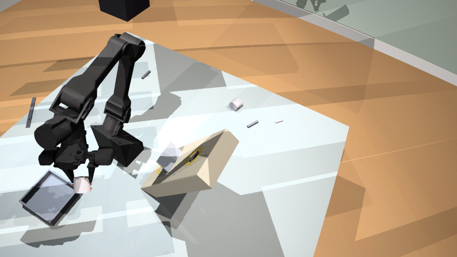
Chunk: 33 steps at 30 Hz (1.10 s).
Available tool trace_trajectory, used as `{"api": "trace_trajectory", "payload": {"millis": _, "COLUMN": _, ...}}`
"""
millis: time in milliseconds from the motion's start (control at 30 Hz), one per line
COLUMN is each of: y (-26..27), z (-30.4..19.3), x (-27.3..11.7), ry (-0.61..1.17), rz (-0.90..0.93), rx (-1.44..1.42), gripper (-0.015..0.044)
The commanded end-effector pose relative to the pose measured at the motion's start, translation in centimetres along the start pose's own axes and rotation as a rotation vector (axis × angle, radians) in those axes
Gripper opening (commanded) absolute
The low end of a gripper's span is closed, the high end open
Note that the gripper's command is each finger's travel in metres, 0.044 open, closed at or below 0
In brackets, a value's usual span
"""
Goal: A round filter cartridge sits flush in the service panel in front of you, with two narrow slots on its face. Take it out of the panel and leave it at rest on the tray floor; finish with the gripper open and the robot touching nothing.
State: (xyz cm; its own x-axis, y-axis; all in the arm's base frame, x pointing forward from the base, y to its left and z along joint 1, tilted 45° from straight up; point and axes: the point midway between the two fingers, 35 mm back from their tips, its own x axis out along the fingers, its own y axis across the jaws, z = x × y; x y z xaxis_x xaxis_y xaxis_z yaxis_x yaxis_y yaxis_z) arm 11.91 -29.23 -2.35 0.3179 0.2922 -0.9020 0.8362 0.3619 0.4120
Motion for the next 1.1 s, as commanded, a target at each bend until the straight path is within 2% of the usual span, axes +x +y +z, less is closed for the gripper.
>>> {"api": "trace_trajectory", "payload": {"millis": 0, "y": -1.8, "z": 0.4, "x": 0.1, "ry": -0.021, "rz": -0.05, "rx": 0.099, "gripper": 0.0}}
{"api": "trace_trajectory", "payload": {"millis": 233, "y": -1.9, "z": 0.3, "x": 0.1, "ry": -0.021, "rz": -0.052, "rx": 0.103, "gripper": 0.0}}
{"api": "trace_trajectory", "payload": {"millis": 433, "y": -6.5, "z": -1.5, "x": 2.2, "ry": -0.028, "rz": -0.127, "rx": 0.224, "gripper": 0.0}}
{"api": "trace_trajectory", "payload": {"millis": 767, "y": -13.6, "z": -6.5, "x": 5.9, "ry": -0.03, "rz": -0.263, "rx": 0.457, "gripper": 0.0}}
{"api": "trace_trajectory", "payload": {"millis": 1067, "y": -17.6, "z": -12.4, "x": 8.8, "ry": -0.019, "rz": -0.378, "rx": 0.665, "gripper": 0.0}}
